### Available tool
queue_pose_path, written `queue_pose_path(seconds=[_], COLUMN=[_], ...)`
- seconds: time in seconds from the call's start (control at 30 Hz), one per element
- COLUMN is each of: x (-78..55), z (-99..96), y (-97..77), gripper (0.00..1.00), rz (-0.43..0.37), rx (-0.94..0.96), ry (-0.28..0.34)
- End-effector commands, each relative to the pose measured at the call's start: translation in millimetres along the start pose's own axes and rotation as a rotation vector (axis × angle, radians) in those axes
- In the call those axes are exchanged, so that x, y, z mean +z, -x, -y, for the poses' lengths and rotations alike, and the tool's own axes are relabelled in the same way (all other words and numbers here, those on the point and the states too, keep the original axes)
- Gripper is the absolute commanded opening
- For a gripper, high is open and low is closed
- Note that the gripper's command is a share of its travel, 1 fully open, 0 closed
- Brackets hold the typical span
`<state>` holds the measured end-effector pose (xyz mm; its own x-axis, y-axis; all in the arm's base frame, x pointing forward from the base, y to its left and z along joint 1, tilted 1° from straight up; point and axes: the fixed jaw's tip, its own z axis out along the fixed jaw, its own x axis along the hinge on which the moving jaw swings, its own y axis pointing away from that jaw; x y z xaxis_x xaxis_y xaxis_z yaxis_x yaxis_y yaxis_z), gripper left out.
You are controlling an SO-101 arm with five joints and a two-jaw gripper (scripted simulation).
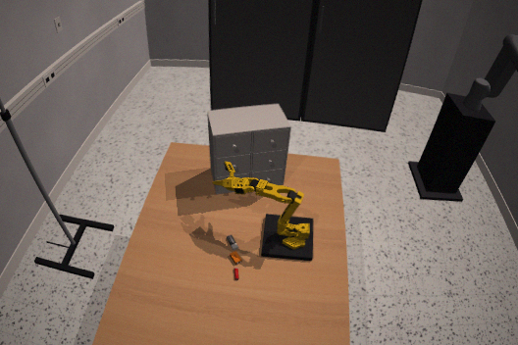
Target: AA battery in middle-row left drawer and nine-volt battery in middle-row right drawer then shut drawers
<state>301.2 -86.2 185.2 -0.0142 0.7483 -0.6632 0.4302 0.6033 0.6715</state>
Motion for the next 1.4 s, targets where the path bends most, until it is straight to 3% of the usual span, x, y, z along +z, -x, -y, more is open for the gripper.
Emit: queue_pose_path(seconds=[0.0,0.03,0.2,0.53,0.6,1.1,1.17,1.27,1.37], x=[-11.8,-11.8,-29.0,-74.0,-74.0,-151.5,-151.5,-165.3,-165.3], z=[21.7,21.7,54.9,113.5,113.5,172.0,172.0,178.3,178.3], y=[7.3,7.3,15.9,18.2,18.2,-13.0,-13.0,-22.6,-22.6], gripper=[0.5,0.5,0.5,0.5,0.5,0.5,0.5,0.5,0.5], rz=[-0.002,-0.002,-0.019,-0.106,-0.106,-0.346,-0.346,-0.401,-0.401], rx=[-0.049,-0.049,-0.115,-0.211,-0.211,-0.253,-0.253,-0.247,-0.247], ry=[-0.091,-0.091,-0.232,-0.494,-0.494,-0.79,-0.79,-0.828,-0.828])
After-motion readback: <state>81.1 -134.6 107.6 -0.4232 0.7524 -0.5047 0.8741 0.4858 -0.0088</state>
